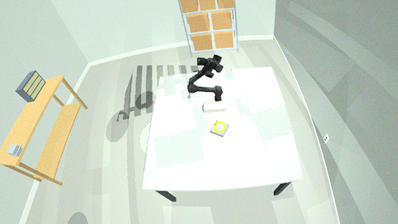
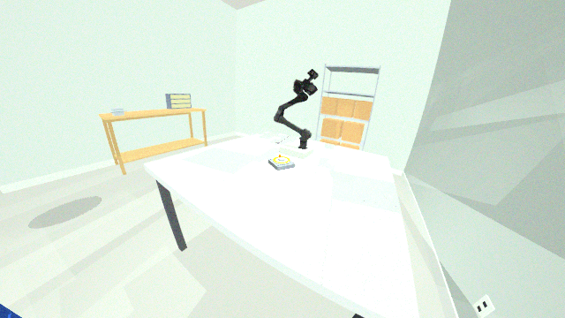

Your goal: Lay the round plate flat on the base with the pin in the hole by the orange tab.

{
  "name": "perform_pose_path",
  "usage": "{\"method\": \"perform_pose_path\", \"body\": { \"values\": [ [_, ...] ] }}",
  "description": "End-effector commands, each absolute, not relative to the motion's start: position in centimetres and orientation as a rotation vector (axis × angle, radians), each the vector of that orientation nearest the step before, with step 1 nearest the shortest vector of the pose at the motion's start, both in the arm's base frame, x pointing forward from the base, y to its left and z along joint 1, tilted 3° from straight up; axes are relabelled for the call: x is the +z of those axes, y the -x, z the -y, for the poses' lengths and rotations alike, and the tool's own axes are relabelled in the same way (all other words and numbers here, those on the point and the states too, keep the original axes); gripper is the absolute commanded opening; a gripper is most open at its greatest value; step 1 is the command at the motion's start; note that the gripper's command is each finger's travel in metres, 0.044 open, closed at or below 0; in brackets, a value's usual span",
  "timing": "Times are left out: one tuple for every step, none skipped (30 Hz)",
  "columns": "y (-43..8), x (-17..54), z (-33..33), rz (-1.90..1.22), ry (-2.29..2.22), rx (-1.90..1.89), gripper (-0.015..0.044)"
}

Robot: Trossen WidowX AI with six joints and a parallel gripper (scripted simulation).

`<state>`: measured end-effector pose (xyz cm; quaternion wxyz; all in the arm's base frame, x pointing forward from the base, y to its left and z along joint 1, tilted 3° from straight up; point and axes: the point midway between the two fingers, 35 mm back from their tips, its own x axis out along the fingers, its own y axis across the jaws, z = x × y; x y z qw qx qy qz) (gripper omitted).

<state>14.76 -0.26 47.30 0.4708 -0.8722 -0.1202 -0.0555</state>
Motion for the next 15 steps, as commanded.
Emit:
{"method": "perform_pose_path", "body": {
  "values": [
    [-14.7, 47.4, 0.1, 0.293, 2.160, -0.147, 0.0374],
    [-14.6, 47.7, -0.3, 0.287, 2.231, -0.180, 0.0347],
    [-14.5, 48.1, -1.1, 0.274, 2.348, -0.233, 0.0321],
    [-14.4, 48.6, -2.1, 0.255, 2.493, -0.295, 0.0295],
    [-14.5, 48.9, -3.1, 0.233, 2.638, -0.352, 0.0269],
    [-14.6, 49.1, -4.2, 0.207, 2.783, -0.404, 0.0242],
    [-14.9, 49.3, -5.3, 0.178, 2.929, -0.451, 0.0216],
    [-15.4, 49.2, -6.4, 0.148, 3.074, -0.491, 0.0190],
    [-15.5, 49.2, -6.6, 0.143, 3.101, -0.497, 0.0164],
    [-15.8, 49.1, -7.2, 0.126, 3.180, -0.514, 0.0137],
    [-16.4, 48.9, -8.2, 0.099, 3.312, -0.538, 0.0111],
    [-17.2, 48.5, -9.3, 0.066, 3.471, -0.559, 0.0085],
    [-18.1, 48.0, -10.3, 0.036, 3.630, -0.569, 0.0059],
    [-19.2, 47.4, -11.2, 0.009, 3.788, -0.568, 0.0032],
    [-20.3, 46.6, -12.0, -0.012, 3.947, -0.553, 0.0006]
  ]
}}
